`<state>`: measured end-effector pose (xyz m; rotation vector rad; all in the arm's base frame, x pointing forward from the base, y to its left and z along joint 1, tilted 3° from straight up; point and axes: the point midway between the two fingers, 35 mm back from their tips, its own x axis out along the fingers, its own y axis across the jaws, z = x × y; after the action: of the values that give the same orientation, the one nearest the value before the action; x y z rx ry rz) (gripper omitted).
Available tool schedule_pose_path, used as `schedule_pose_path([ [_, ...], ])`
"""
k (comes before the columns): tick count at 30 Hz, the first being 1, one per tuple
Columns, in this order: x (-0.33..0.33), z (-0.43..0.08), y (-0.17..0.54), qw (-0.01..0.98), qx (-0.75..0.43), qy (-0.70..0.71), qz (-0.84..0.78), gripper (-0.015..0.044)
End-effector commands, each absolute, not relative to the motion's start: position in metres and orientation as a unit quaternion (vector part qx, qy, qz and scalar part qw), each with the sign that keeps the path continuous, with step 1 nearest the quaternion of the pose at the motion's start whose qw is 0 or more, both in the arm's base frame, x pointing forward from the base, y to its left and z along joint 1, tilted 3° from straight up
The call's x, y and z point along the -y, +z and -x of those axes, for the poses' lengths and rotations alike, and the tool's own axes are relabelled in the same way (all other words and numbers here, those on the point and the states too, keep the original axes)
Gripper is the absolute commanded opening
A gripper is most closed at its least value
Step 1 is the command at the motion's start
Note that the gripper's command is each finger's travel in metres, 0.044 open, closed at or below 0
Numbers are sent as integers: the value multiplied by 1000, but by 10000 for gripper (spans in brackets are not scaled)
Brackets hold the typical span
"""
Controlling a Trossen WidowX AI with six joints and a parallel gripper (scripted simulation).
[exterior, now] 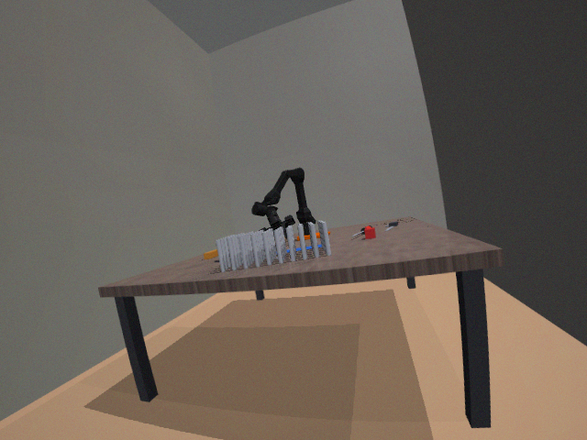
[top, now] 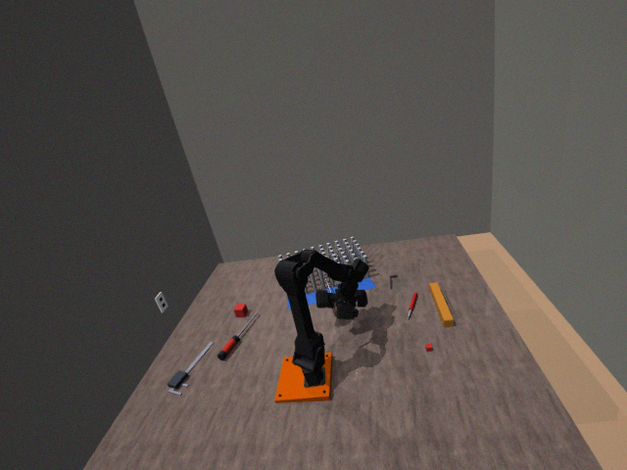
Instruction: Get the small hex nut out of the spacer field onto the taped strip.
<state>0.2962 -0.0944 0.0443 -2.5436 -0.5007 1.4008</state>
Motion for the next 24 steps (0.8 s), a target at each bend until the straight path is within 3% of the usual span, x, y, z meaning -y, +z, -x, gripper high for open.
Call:
schedule_pose_path([
  [1, 97, -304, 48, 93, 166, 468, 863, 0],
  [24, 92, -326, 50, 93, 167, 467, 863, 0],
])
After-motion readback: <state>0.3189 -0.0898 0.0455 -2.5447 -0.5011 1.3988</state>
